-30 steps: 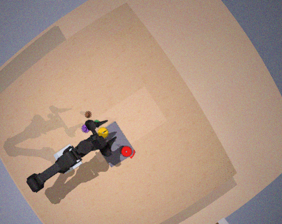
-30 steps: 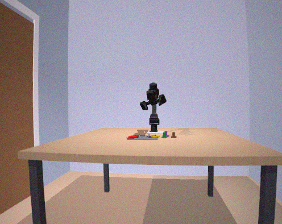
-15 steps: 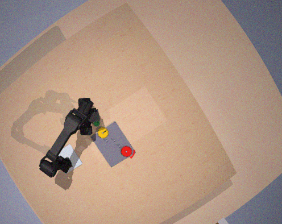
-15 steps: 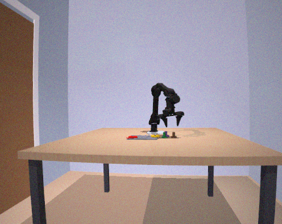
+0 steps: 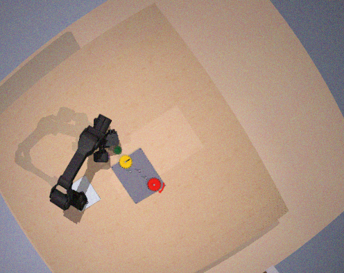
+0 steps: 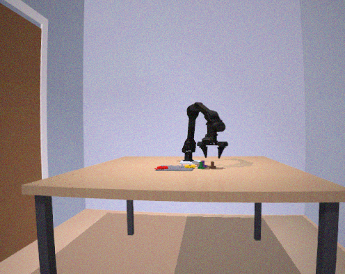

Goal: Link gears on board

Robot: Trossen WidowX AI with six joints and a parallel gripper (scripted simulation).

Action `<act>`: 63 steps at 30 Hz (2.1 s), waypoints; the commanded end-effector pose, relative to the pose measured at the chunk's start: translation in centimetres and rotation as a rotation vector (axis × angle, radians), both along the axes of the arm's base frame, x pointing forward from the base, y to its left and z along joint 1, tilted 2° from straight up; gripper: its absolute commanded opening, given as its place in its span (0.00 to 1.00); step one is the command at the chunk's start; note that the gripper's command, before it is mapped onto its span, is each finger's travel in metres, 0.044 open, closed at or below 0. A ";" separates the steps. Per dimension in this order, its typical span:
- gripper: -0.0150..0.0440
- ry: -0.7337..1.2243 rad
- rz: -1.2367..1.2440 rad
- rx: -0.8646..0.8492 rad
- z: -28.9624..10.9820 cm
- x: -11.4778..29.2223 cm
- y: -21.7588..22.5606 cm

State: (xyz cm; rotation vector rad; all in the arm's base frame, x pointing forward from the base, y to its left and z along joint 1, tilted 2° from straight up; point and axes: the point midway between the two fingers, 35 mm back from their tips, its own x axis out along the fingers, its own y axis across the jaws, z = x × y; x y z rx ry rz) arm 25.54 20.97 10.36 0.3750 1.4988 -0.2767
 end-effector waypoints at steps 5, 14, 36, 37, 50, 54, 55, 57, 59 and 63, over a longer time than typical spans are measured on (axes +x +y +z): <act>1.00 0.006 -0.004 -0.006 -1.3 0.0 0.1; 1.00 0.006 -0.004 -0.006 -2.7 0.1 0.1; 0.56 0.006 -0.004 -0.006 -3.3 0.1 0.2; 0.51 0.006 -0.004 -0.006 -3.3 0.1 0.2; 0.25 0.006 -0.004 -0.006 -3.2 0.1 0.2; 0.25 0.006 -0.004 -0.006 -2.3 0.3 0.2; 0.25 0.006 -0.004 -0.006 -2.1 0.3 0.2; 0.25 0.006 -0.004 -0.006 -1.7 0.3 0.2; 0.25 0.006 -0.004 -0.006 -1.3 0.4 0.2; 0.25 0.006 -0.004 -0.006 -0.4 0.5 0.2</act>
